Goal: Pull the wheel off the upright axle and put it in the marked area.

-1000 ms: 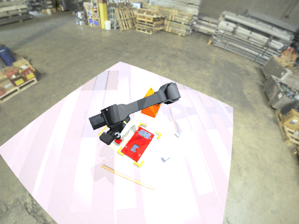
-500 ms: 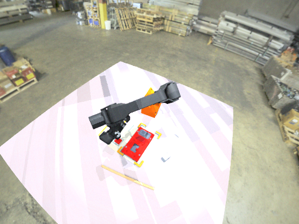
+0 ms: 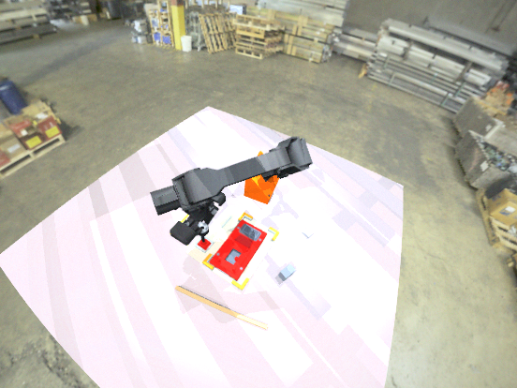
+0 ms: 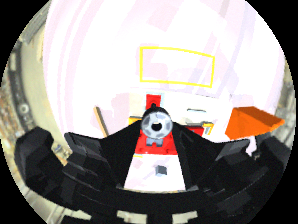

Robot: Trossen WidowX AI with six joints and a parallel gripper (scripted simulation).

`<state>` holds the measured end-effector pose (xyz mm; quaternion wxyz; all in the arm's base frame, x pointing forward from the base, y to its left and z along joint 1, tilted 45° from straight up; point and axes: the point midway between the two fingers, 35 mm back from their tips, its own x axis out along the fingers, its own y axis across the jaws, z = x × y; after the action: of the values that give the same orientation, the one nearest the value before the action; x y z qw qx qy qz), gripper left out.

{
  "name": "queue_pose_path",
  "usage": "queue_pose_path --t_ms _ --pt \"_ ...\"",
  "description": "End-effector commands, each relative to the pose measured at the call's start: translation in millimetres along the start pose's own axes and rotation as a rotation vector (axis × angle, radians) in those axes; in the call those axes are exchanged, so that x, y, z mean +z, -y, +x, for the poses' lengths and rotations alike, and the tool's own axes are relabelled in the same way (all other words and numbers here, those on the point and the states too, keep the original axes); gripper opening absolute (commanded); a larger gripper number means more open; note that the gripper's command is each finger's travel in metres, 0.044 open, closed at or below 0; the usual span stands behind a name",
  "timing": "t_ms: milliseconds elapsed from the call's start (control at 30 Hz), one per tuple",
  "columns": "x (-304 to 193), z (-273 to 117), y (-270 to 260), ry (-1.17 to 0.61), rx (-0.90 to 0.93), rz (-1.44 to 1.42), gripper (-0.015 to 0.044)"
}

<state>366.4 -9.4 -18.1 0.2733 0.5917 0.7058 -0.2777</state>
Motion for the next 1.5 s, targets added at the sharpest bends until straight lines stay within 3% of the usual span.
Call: queue_pose_path --t_ms 0,533,733,1100,1467 --pt "1 0 0 0.000 0.000 0.000 0.0000" --pt "90 -10 55 0.013 0.005 -0.003 0.0000" --pt "94 -8 58 0.013 0.005 -0.004 0.0000" --pt "95 21 56 0.012 0.005 -0.004 0.0000" --pt "94 91 57 0.009 0.005 -0.005 0.0000"
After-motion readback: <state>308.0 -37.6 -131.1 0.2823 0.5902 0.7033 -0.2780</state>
